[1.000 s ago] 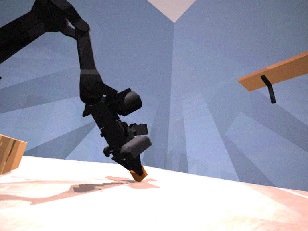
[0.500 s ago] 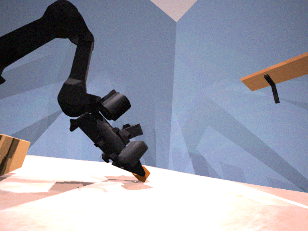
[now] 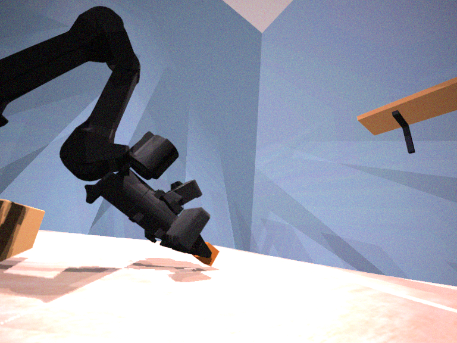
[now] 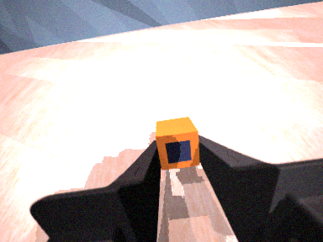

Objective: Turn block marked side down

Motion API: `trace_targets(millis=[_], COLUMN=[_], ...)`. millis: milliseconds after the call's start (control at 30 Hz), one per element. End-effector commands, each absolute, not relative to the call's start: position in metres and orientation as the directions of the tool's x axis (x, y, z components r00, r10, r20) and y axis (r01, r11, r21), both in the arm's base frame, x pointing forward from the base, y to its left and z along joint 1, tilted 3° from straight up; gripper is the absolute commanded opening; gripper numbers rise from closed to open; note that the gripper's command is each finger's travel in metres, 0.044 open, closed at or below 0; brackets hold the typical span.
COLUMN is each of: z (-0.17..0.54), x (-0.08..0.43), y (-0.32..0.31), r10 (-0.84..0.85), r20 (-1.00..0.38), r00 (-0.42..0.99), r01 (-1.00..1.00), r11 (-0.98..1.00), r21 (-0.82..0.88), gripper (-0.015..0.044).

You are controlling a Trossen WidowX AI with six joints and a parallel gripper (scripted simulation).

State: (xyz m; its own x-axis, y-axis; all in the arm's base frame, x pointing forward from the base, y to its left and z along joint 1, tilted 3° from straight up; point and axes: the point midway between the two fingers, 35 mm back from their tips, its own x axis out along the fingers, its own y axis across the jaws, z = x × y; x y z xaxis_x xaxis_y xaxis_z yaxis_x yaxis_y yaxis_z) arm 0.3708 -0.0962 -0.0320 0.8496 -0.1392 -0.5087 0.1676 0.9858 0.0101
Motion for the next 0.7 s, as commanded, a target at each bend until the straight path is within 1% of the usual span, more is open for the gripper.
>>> trace_targets(millis=[0, 300, 667], z=[-0.0313, -0.0313, -0.0313], x=[0.3698, 0.3698, 0.3698], y=[-0.0953, -0.0953, -0.0953], r10=[-0.136, -0.136, -0.136], r20=[-0.502, -0.502, -0.502], r00=[0.854, 0.854, 0.854], r01=[0.166, 0.166, 0.166], r11=[0.986, 0.986, 0.986], r21=[0.016, 0.016, 0.016], gripper=[0.0000, 0.0000, 0.0289])
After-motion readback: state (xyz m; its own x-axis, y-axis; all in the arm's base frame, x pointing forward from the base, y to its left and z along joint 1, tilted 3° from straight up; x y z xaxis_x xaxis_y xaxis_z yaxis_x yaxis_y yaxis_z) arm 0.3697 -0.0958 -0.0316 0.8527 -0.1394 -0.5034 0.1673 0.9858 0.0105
